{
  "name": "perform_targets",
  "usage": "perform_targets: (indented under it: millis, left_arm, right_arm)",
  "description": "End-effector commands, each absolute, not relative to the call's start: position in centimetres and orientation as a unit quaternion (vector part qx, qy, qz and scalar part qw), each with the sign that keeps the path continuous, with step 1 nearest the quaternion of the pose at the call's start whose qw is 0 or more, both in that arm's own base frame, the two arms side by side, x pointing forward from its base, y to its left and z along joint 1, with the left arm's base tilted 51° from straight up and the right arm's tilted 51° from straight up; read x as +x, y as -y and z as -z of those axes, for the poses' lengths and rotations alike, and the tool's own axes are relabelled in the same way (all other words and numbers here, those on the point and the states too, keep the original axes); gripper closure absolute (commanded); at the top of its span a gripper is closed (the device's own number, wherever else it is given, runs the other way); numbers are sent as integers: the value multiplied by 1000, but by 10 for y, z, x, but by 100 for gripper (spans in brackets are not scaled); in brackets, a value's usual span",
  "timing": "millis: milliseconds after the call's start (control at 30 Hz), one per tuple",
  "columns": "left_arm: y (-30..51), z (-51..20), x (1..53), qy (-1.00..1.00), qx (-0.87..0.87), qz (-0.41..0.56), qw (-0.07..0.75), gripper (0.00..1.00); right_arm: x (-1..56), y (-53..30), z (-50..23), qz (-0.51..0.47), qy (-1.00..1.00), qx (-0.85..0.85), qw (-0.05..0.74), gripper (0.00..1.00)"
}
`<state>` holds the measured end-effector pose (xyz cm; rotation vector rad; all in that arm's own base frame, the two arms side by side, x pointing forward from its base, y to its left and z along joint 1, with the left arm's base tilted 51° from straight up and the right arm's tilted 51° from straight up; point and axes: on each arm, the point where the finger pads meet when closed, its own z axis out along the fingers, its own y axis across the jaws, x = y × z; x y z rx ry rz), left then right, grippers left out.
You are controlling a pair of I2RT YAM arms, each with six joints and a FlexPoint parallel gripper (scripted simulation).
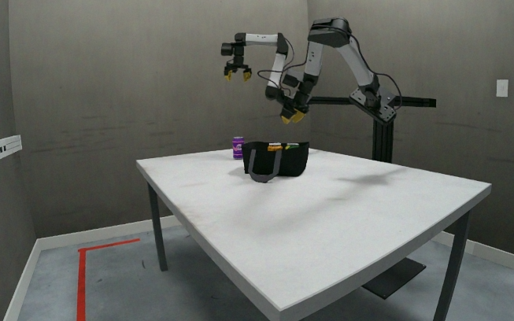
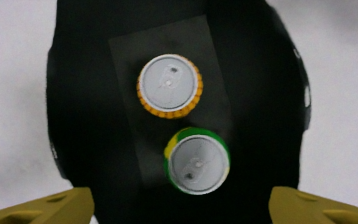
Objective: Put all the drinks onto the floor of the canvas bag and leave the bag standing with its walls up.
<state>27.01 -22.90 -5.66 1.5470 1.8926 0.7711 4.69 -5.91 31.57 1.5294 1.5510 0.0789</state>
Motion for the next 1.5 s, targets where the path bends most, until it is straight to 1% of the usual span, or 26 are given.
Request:
perform_targets:
  millis: [0, 167, 267, 367, 500, 733, 1033, 1200, 1400, 1467]
  left_arm:
    - [230, 28, 291, -700, 592, -291, 275, 14]
    - [201, -8, 313, -686, 624, -299, 225, 14]
    - [183, -35, 328, -686, 625, -304, 217, 14]
    - [177, -42, 331, -685, 627, -305, 212, 14]
    - [148, -80, 344, -685, 626, -312, 203, 14]
    - [94, -141, 348, -680, 631, -324, 188, 14]
    - [37, -199, 331, -672, 634, -340, 172, 14]
    - [-1, -237, 304, -665, 638, -354, 162, 14]
    - [-38, -274, 258, -653, 645, -370, 145, 14]
    - [-38, -274, 258, -653, 645, -370, 145, 14]
  right_arm:
    - [46, 58, -319, -32, -632, 621, 463, 0]
    - [46, 58, -319, -32, -632, 621, 463, 0]
    - [46, 58, -319, -32, -632, 621, 463, 0]
    - [46, 58, -319, -32, -632, 621, 463, 0]
    - [46, 58, -319, -32, -632, 621, 463, 0]
    - [46, 58, -319, -32, -632, 621, 463, 0]
    - [46, 58, -319, -32, -632, 621, 463, 0]
    - [46, 58, -319, -32, -632, 621, 463, 0]
    - [46, 58, -319, -32, -632, 621, 463, 0]
    - [46, 58, -319, -32, -632, 621, 463, 0]
